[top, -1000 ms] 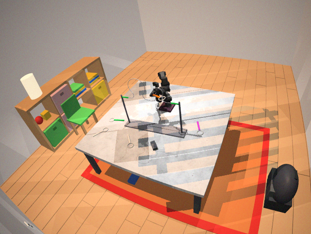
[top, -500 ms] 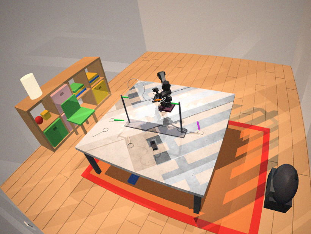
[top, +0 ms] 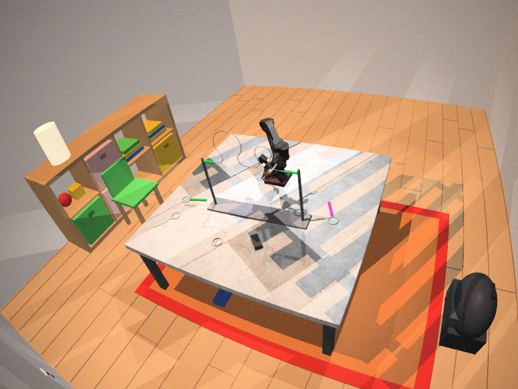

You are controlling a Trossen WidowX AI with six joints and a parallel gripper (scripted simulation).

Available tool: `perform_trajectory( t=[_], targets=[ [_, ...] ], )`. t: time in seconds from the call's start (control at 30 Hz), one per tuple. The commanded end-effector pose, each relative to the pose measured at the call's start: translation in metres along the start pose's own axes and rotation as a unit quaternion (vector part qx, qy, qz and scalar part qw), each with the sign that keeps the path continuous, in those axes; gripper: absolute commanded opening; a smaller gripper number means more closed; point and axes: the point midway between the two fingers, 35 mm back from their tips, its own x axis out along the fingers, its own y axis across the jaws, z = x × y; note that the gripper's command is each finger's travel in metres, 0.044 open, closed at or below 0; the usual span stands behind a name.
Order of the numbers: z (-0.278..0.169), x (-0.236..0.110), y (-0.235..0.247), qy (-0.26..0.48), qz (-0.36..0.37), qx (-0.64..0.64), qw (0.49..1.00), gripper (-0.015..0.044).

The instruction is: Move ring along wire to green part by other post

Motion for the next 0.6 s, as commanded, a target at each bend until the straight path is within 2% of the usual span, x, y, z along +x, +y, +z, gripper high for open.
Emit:
perform_trajectory(
  t=[0.0,0.57],
  targets=[
    [0.002,-0.002,0.015,0.006,0.019,0.047,0.999,-0.0150],
    [0.018,-0.017,0.072,0.028,0.094,0.212,0.972,-0.0150]
  ],
)
